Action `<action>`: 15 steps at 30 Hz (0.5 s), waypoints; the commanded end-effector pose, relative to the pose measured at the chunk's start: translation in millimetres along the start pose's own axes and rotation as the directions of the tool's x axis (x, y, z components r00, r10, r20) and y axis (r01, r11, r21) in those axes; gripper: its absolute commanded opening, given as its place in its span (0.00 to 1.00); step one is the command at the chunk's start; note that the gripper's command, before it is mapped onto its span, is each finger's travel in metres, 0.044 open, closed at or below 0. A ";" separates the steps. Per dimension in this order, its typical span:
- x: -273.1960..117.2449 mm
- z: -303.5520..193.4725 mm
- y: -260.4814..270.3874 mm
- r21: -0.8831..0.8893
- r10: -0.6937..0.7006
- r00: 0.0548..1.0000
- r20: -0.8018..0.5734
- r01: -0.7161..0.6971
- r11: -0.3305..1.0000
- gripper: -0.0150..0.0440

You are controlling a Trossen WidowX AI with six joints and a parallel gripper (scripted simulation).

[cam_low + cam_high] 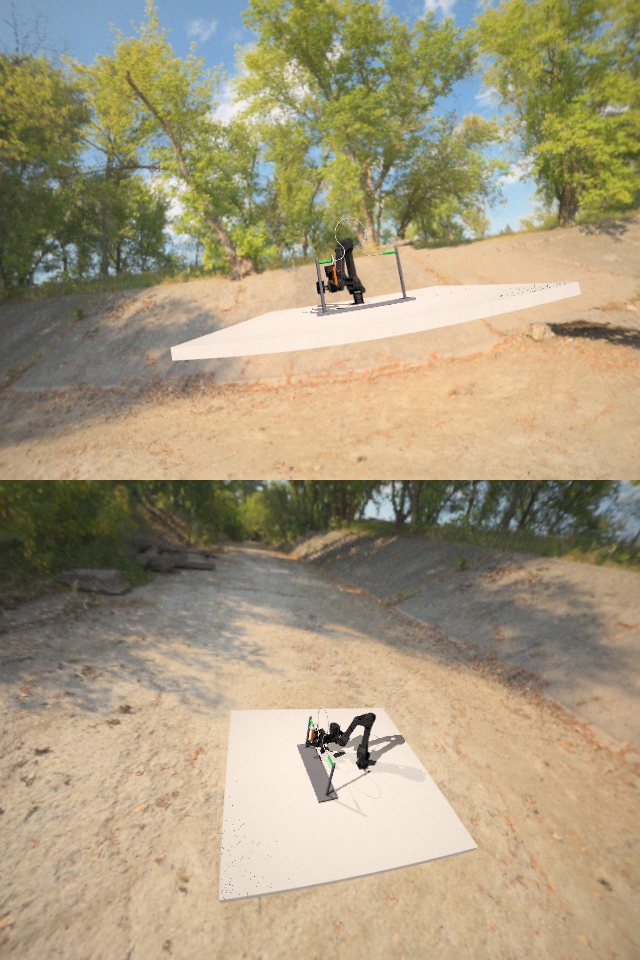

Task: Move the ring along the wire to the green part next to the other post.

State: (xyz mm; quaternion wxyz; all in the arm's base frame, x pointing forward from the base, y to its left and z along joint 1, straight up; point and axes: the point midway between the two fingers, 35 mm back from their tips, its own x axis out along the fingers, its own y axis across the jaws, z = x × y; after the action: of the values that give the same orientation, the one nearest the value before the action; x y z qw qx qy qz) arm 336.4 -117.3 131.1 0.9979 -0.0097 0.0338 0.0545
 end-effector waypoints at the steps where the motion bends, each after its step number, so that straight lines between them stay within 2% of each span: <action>1: -0.6 -0.4 5.8 0.011 -0.002 1.000 0.000 0.002 1.000 0.00; 15: -0.5 0.0 27.9 0.079 0.004 1.000 0.002 -0.004 0.997 0.00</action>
State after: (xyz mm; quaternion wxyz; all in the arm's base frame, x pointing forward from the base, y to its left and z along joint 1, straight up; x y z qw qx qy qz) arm 334.4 -96.6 131.0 0.9978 0.0152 0.0344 0.0554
